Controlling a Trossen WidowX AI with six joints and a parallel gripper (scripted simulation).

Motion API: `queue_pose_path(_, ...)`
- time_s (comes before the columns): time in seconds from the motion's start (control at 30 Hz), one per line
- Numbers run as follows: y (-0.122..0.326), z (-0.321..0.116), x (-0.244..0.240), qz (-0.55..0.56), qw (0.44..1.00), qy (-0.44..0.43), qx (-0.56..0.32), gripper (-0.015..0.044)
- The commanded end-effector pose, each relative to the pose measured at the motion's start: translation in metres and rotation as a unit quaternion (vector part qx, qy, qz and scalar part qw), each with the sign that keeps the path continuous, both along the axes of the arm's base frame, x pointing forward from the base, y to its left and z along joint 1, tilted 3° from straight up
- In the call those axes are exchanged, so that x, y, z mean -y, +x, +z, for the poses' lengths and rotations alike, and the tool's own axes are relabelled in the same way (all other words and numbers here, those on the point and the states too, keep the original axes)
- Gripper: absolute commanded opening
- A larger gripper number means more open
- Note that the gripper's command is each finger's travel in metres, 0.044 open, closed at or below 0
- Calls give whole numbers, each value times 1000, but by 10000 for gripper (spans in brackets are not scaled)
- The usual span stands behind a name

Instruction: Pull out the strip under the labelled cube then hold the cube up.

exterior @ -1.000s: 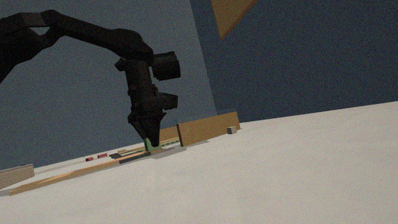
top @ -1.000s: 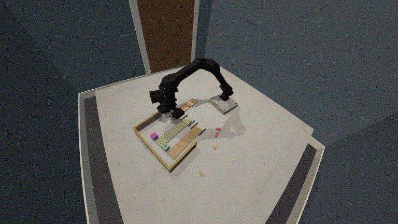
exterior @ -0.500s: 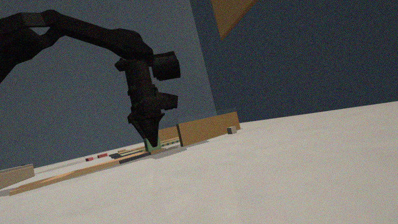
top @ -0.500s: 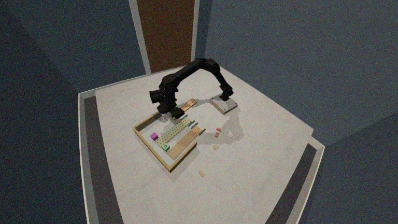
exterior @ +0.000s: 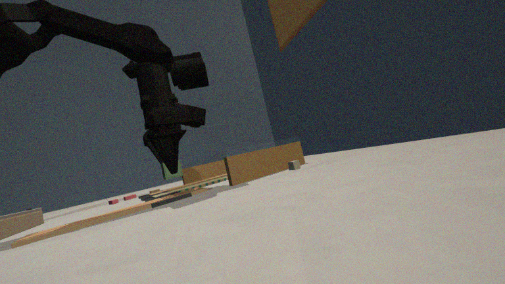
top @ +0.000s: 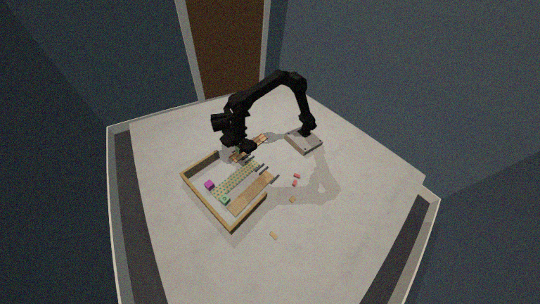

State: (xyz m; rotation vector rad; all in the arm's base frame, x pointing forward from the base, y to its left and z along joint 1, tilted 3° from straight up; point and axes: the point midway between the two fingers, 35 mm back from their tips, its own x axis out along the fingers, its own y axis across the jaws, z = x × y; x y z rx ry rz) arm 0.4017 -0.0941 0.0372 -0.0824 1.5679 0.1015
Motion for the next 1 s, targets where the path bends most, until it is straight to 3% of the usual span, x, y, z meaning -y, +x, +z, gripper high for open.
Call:
queue_pose_path(0.0, -20, 8, -5, -1, 1000, 4, -6, 0)
queue_pose_path(0.97, -102, 12, -24, -2, 1000, 5, -9, 0)
